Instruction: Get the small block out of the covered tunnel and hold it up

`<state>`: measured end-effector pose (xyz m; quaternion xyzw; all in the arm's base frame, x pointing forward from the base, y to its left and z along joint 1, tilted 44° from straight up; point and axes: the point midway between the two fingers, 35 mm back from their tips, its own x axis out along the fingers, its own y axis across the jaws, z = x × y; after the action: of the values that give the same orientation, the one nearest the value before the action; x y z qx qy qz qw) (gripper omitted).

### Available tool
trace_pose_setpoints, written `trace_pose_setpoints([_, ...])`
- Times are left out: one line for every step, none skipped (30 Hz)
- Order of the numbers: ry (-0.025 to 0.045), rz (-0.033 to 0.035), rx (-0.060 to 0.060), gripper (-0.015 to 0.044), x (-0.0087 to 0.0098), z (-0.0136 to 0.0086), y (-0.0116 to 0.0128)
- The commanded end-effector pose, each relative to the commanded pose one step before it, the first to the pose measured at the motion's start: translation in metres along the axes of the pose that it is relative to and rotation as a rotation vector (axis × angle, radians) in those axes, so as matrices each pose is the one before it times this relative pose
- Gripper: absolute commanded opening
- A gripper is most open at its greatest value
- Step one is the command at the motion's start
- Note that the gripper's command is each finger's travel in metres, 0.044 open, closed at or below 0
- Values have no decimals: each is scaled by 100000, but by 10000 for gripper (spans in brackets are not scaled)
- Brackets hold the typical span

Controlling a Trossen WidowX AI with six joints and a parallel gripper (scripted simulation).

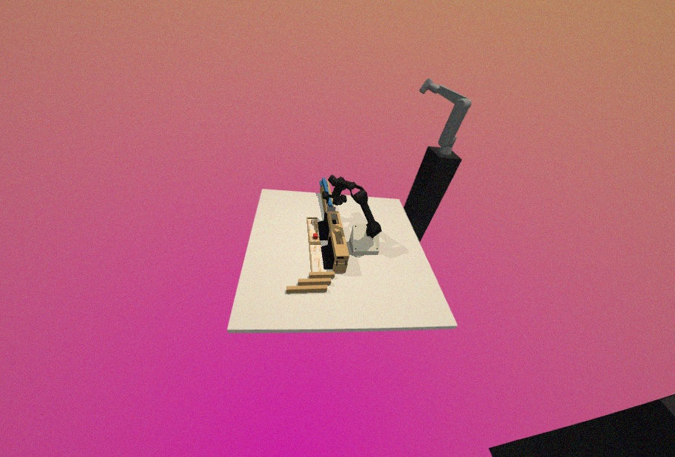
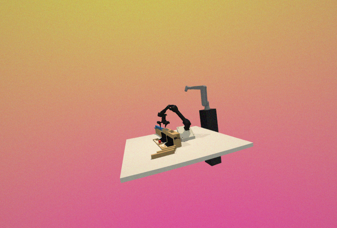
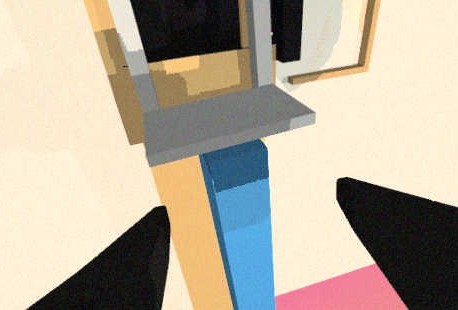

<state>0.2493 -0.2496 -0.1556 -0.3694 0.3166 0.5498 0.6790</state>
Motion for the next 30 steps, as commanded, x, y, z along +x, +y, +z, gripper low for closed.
trace_pose_setpoints([-50, 53, -27, 256, -10, -2, -2])
trace_pose_setpoints([0, 0, 0, 230, 0, 0, 0])
trace_pose_setpoints([0, 0, 0, 204, 0, 0, 0])
trace_pose_setpoints([0, 0, 0, 177, 0, 0, 0])
trace_pose_setpoints([0, 0, 0, 151, 0, 0, 0])
trace_pose_setpoints([0, 0, 0, 125, 0, 0, 0])
trace_pose_setpoints([0, 0, 0, 99, 0, 0, 0])
trace_pose_setpoints([0, 0, 0, 72, 0, 0, 0])
trace_pose_setpoints([0, 0, 0, 46, 0, 0, 0])
trace_pose_setpoints([0, 0, 0, 20, 0, 0, 0])
trace_pose_setpoints([0, 0, 0, 0, 0, 0, 0])
trace_pose_setpoints([0, 0, 0, 0, 0, 0, 0])
trace_pose_setpoints([0, 0, 0, 0, 0, 0, 0])
trace_pose_setpoints([0, 0, 0, 0, 0, 0, 0])
trace_pose_setpoints([0, 0, 0, 0, 0, 0, 0])
trace_pose_setpoints([0, 0, 0, 0, 0, 0, 0])
trace_pose_setpoints([0, 0, 0, 0, 0, 0, 0])
trace_pose_setpoints([0, 0, 0, 0, 0, 0, 0])
trace_pose_setpoints([0, 0, 0, 0, 0, 0, 0])
trace_pose_setpoints([0, -1, 1, 0, 34, -39, 2])
trace_pose_setpoints([0, -1, 1, 0, 65, -74, 3])
trace_pose_setpoints([0, -2, 2, 0, 97, -109, 5])
trace_pose_setpoints([158, -105, 2, 26, -186, 146, -39])
trace_pose_setpoints([0, 0, 0, 53, 0, 0, 0])
trace_pose_setpoints([0, 0, 0, 79, 0, 0, 0])
trace_pose_setpoints([0, 0, 0, 105, 0, 0, 0])
trace_pose_setpoints([0, 0, 0, 131, 0, 0, 0])
trace_pose_setpoints([0, 0, 0, 157, 0, 0, 0])
trace_pose_setpoints([-5, 4, 4, 184, -66, -19, -15])
trace_pose_setpoints([-10, 8, 9, 210, -134, -37, -31])
